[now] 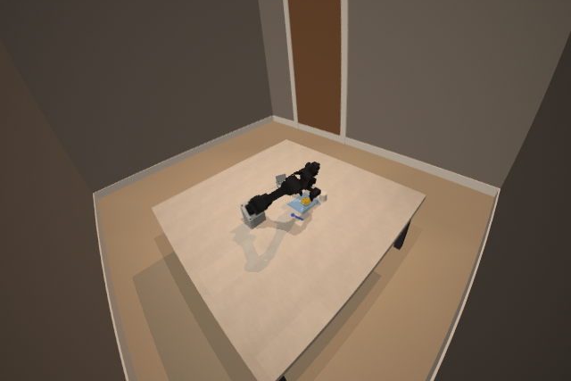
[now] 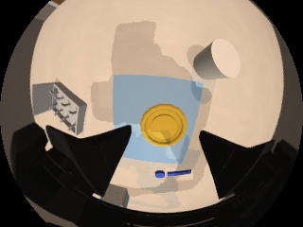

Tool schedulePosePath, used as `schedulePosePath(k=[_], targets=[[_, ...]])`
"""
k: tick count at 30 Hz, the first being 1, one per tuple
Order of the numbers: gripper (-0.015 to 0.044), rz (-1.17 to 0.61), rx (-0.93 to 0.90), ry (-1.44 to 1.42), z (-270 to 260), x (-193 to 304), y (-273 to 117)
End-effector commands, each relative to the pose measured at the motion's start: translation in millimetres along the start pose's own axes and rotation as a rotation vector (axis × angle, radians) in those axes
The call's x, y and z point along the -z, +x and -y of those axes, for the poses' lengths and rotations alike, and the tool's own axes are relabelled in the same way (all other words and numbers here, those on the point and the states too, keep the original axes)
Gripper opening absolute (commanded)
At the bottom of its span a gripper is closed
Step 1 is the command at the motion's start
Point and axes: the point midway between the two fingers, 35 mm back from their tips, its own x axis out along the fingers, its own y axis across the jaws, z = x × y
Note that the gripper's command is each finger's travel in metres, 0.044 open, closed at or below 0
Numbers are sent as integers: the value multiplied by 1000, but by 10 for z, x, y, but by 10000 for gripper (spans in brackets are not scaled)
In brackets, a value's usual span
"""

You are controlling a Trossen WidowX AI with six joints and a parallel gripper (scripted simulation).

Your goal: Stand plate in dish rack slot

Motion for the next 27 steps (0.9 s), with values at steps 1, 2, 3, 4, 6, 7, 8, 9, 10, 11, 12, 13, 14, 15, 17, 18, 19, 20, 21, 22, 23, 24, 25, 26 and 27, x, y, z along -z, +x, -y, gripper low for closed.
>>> schedulePosePath(k=[1, 2, 3, 4, 6, 7, 8, 9, 10, 11, 12, 13, 14, 15, 17, 18, 19, 20, 21, 22, 23, 24, 25, 26, 27], targets=[[400, -8, -2, -8, -22, 15, 98], [400, -8, -2, -8, -22, 16, 114], [400, -8, -1, -8, -22, 17, 130], [400, -8, -1, -8, -22, 18, 146], [400, -9, -1, -8, -22, 20, 177], [400, -9, -1, -8, -22, 21, 193], [400, -9, 0, -8, -22, 23, 208], [400, -9, 0, -8, -21, 25, 224], [400, -9, 0, -8, -21, 27, 239], [400, -9, 0, -8, -21, 29, 255], [400, -9, 1, -8, -20, 31, 271], [400, -9, 1, -8, -20, 33, 286], [400, -9, 1, -8, -19, 35, 298], [400, -9, 1, -8, -19, 36, 305], [374, -9, 1, -8, -19, 36, 308], [350, -9, 1, -8, -19, 36, 308], [350, -9, 1, -8, -19, 36, 308], [350, -9, 1, -8, -19, 36, 308], [350, -9, 1, -8, -19, 36, 308], [350, -9, 1, -8, -19, 36, 308], [350, -9, 1, -8, -19, 36, 308], [350, -9, 1, -8, -19, 36, 308], [350, -9, 1, -8, -19, 36, 308], [350, -9, 1, -8, -19, 36, 308], [343, -9, 1, -8, -19, 36, 308]])
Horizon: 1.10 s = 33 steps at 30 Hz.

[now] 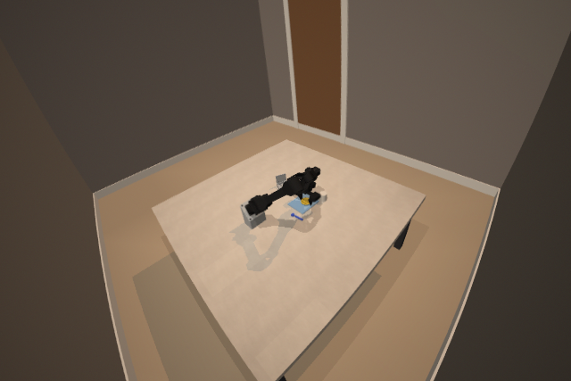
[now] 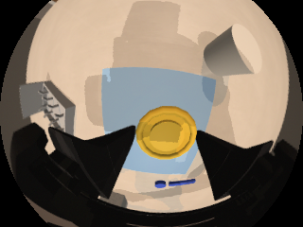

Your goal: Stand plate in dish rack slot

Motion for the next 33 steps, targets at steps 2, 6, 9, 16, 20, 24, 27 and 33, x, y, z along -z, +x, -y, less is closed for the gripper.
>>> schedulePosePath(k=[2, 6, 9, 16, 20, 24, 27, 33], targets=[[330, -2, -1, -5, -10, 1, 12], [303, -2, -1, -5, -10, 1, 12], [283, -2, -1, -5, -10, 1, 12], [138, 0, -6, -10, -24, -36, -102], [33, 2, -13, -19, -44, -84, -294], [0, 3, -17, -27, -59, -120, -485], [0, 3, -19, -33, -67, -141, -626], [0, 4, -19, -44, -76, -164, -907]])
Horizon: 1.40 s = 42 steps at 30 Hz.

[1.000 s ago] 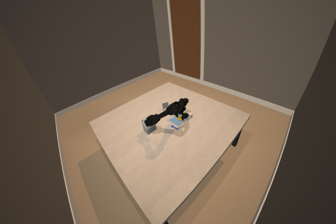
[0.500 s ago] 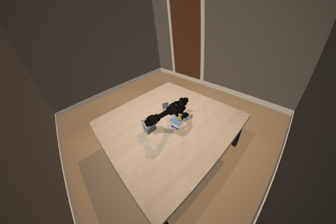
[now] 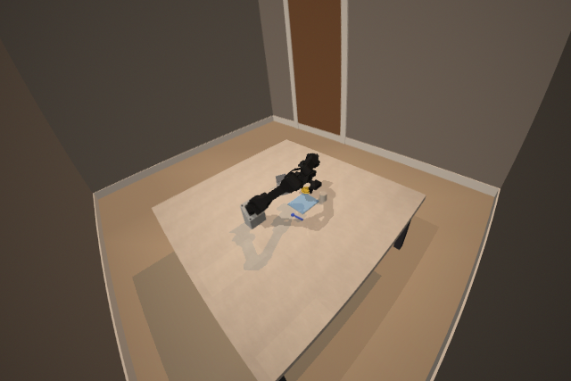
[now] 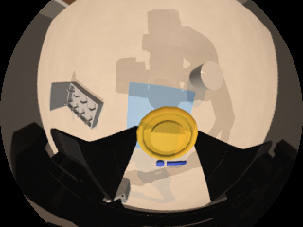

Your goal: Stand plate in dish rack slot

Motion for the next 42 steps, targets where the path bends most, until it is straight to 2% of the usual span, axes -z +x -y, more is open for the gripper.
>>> schedulePosePath(k=[1, 18, 22, 37, 42], targets=[[0, -3, -2, -10, -29, -22, -200], [0, -2, 17, -35, -25, -42, -900], [0, -1, 19, -31, -19, -43, -960], [0, -7, 4, 447, -1114, 261, -959], [0, -9, 6, 497, -1213, 312, -953]])
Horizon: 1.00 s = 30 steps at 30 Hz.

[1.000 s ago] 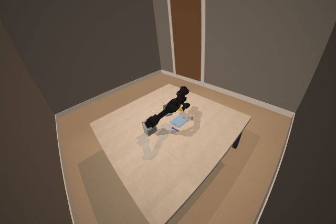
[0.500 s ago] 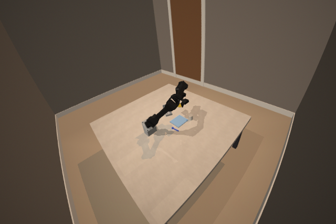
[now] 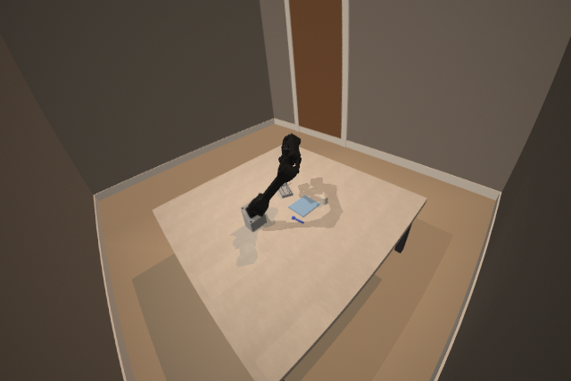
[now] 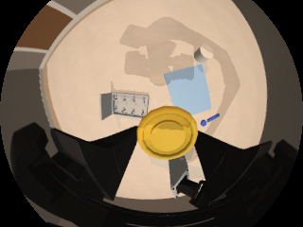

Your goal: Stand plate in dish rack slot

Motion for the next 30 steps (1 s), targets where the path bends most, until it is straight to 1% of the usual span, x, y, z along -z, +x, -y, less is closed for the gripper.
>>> schedulePosePath(k=[1, 5, 13, 22, 30], targets=[[0, -6, 5, 50, -67, 80, 25], [0, -17, 0, 38, -70, 86, 47], [0, -144, -79, -102, -112, 152, 294], [0, -254, -211, -258, -168, 224, 542], [0, -312, -357, -391, -221, 276, 730]])
